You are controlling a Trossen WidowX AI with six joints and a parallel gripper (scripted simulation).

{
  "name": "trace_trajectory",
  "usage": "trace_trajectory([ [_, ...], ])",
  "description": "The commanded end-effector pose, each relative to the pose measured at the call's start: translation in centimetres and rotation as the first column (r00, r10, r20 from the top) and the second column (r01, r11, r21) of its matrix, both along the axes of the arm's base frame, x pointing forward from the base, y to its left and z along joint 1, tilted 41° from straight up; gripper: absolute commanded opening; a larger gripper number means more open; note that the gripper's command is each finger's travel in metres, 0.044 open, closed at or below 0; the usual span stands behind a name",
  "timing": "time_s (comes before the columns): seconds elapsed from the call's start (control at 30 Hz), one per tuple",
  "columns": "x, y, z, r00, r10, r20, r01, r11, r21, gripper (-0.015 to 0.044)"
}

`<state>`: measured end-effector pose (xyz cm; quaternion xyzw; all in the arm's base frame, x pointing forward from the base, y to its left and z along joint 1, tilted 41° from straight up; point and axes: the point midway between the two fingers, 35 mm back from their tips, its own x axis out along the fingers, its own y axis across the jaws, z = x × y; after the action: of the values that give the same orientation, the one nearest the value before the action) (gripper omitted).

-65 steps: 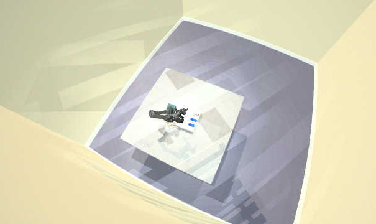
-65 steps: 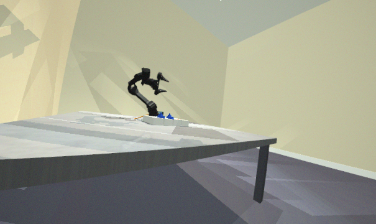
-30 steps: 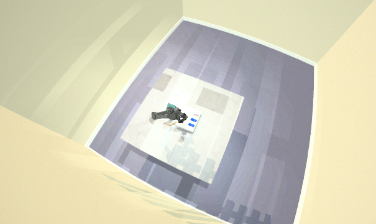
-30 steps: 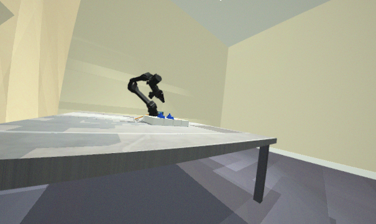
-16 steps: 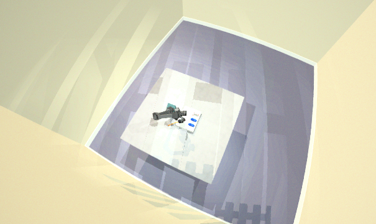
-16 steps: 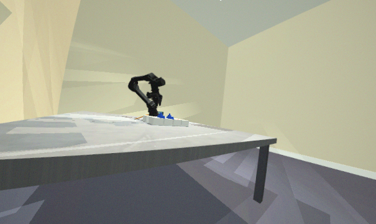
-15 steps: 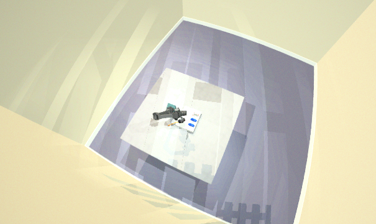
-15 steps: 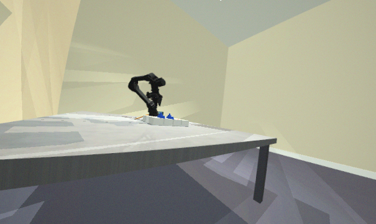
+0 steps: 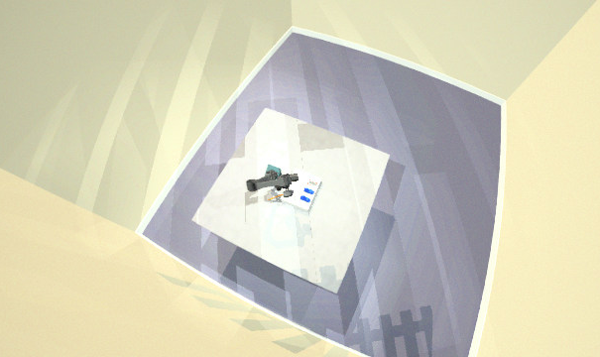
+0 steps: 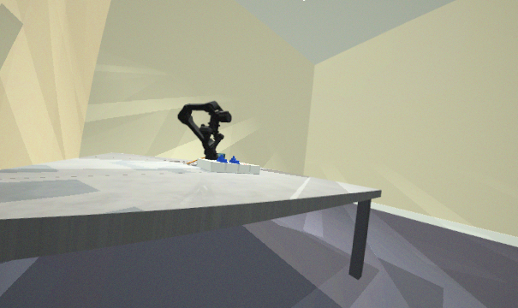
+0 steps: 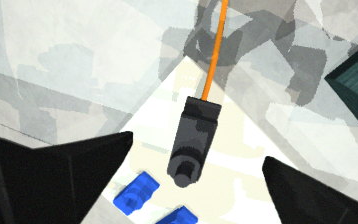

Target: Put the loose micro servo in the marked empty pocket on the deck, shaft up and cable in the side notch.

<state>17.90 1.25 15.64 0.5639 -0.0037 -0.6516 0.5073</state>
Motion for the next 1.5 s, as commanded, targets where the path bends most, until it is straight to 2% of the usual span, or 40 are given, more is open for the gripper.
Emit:
trace_trajectory([
  [0.0, 0.1, -0.2, 0.1, 1.0, -0.013, 0.016, 0.014, 0.999, -0.029, 0.044],
  [0.33, 0.4, -1.1, -0.5, 0.994, -0.107, 0.024, 0.106, 0.993, 0.043, 0.044],
  [0.97, 0.6, -2.4, -2.0, 0.994, -0.107, 0.025, 0.106, 0.993, 0.043, 0.044],
  [1.37, 0.6, -2.4, -2.0, 0.994, -0.107, 0.025, 0.106, 0.993, 0.043, 0.0125],
  [1.47, 0.6, -2.4, -2.0, 0.994, -0.107, 0.025, 0.106, 0.993, 0.043, 0.0105],
])
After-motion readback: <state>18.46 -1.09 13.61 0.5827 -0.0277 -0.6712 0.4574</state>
